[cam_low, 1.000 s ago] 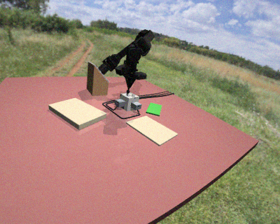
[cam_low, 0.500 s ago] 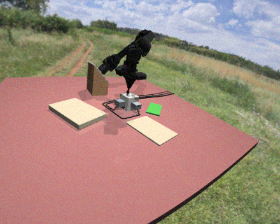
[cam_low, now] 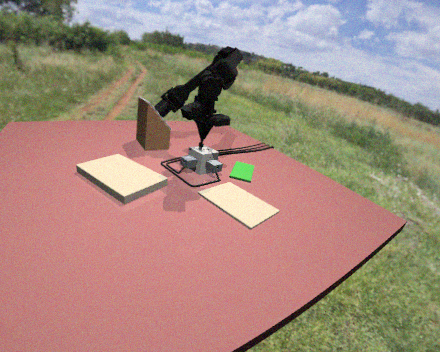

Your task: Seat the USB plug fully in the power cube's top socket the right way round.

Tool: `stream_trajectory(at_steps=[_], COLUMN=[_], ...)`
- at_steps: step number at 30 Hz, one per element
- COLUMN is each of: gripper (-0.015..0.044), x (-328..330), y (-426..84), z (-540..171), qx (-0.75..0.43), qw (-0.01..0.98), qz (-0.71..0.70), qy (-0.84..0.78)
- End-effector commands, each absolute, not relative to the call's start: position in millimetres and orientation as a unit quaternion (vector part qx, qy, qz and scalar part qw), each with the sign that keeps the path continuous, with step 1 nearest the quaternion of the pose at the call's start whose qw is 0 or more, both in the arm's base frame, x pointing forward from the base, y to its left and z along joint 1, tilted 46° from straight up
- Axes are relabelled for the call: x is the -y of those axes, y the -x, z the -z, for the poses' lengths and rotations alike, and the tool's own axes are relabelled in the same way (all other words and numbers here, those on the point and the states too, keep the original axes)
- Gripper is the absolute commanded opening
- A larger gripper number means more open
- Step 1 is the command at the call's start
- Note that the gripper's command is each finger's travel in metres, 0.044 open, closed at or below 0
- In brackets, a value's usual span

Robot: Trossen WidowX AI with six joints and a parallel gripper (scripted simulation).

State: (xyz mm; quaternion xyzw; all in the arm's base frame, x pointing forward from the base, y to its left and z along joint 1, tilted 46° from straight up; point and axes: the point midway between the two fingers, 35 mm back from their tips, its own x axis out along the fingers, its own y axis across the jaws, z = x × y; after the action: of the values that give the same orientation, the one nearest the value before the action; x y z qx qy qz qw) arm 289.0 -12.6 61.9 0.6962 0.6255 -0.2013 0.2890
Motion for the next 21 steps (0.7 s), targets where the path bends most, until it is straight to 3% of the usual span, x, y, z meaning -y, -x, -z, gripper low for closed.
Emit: stream_trajectory(at_steps=[1, 21], gripper=[0.0000, 0.0000], x=[11.8, 10.1], y=[-289.2, -289.5], z=[-61.2, -59.6], qx=[-0.625, -0.625], qw=[0.287, 0.287], qz=[0.201, 0.201], qy=[-0.697, -0.697])
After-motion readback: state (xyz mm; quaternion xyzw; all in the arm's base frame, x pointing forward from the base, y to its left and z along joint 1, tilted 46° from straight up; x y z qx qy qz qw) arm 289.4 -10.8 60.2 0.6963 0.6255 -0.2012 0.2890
